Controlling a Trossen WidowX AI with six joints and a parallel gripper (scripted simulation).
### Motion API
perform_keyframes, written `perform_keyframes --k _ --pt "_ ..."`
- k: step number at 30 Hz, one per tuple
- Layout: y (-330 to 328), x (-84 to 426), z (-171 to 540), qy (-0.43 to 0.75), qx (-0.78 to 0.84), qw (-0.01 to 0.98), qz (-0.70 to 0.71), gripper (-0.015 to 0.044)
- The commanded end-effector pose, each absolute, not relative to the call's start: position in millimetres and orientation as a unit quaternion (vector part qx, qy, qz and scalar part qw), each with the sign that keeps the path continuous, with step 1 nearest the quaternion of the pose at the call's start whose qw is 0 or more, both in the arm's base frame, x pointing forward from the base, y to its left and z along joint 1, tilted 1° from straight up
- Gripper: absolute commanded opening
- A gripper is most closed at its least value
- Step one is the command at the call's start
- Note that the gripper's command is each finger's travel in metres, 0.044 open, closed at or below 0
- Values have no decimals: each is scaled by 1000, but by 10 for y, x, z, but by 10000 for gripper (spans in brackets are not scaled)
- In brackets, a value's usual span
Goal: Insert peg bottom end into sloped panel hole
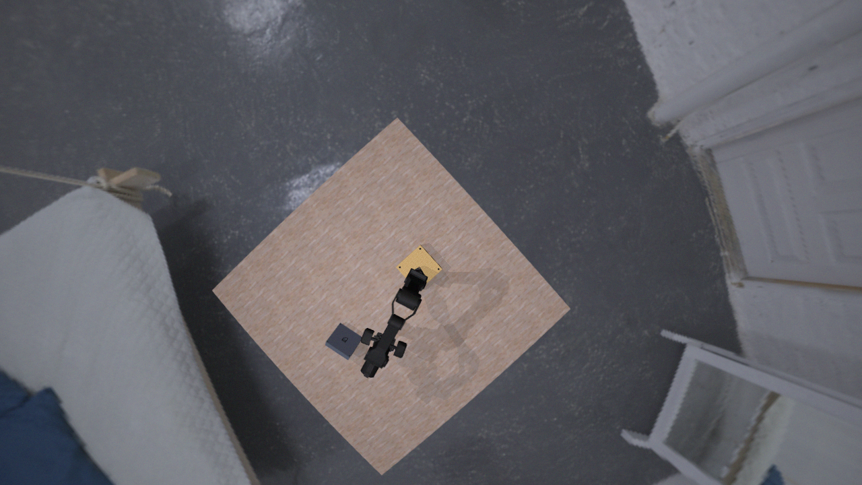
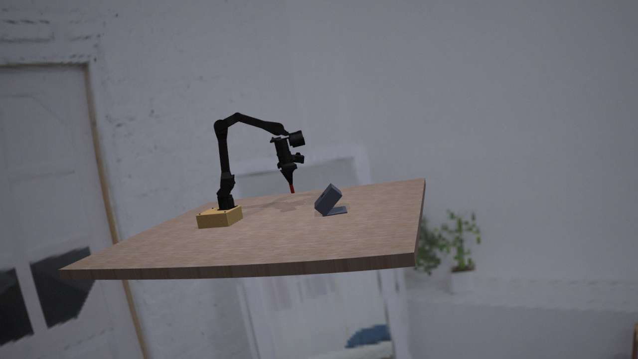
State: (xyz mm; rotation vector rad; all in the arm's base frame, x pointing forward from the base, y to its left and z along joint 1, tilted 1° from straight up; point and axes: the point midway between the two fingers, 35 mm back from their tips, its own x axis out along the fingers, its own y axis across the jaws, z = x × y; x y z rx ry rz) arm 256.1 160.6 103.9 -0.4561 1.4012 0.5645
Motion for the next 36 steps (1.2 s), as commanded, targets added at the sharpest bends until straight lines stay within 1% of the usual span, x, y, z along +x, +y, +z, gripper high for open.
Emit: perform_keyframes --k 1,36 --pt "1571 2595 1033 625 -198 710 256 0" --pt "1273 2940 1095 565 -139 773 255 0"
